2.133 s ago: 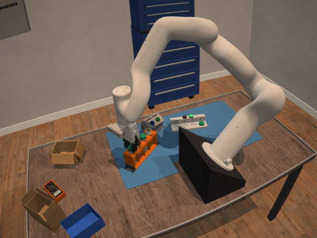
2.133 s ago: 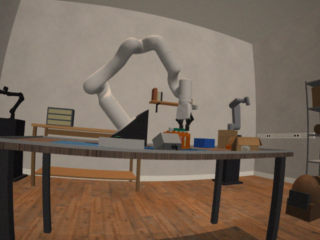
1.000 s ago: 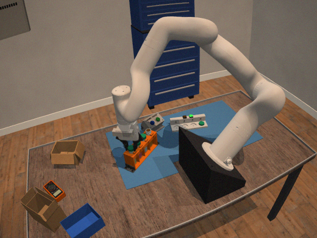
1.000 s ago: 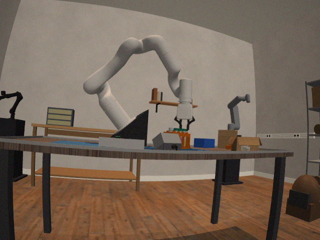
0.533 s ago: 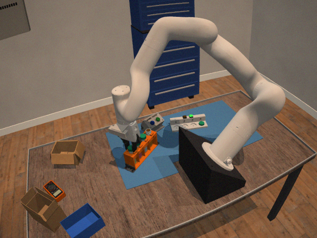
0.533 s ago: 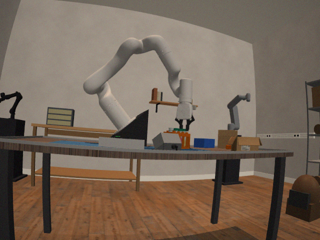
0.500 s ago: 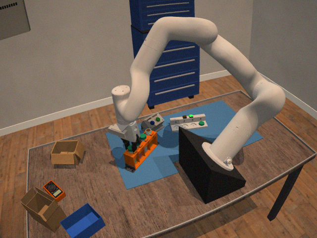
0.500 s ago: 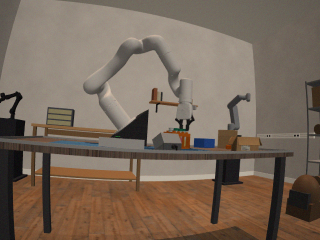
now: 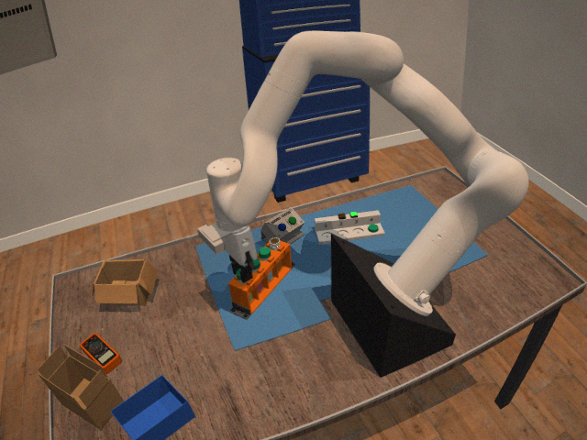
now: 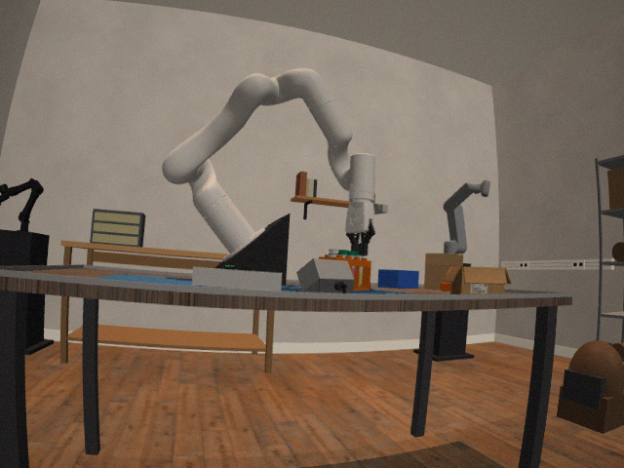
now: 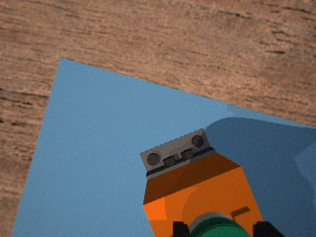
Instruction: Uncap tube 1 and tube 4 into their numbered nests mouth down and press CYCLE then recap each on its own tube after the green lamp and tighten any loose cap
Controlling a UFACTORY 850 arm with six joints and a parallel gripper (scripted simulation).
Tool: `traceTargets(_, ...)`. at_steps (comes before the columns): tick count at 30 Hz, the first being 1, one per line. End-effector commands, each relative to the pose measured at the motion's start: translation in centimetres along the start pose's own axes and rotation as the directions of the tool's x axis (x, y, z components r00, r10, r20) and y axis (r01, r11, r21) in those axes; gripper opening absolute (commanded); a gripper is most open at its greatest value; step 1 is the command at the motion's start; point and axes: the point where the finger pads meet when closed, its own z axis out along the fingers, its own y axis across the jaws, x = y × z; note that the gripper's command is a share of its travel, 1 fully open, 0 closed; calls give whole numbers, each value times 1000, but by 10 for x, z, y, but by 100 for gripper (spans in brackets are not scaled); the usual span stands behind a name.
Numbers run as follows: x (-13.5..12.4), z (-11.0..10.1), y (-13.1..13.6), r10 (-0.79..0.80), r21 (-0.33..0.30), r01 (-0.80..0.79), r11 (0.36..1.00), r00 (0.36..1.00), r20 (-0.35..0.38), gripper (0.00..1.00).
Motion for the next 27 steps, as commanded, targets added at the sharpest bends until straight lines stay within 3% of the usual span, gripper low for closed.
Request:
traceTargets(1, 0, 0, 0, 13, -6, -13, 1000, 1000, -1, 46)
traceTargets(13, 0, -1, 0, -27, -6, 27, 1000, 1000, -1, 46)
traceTargets(20, 0, -1, 0, -302, -6, 302, 953, 953, 1, 46)
traceTargets(27, 0, -1, 0, -554, -6, 554, 833, 833, 3, 46)
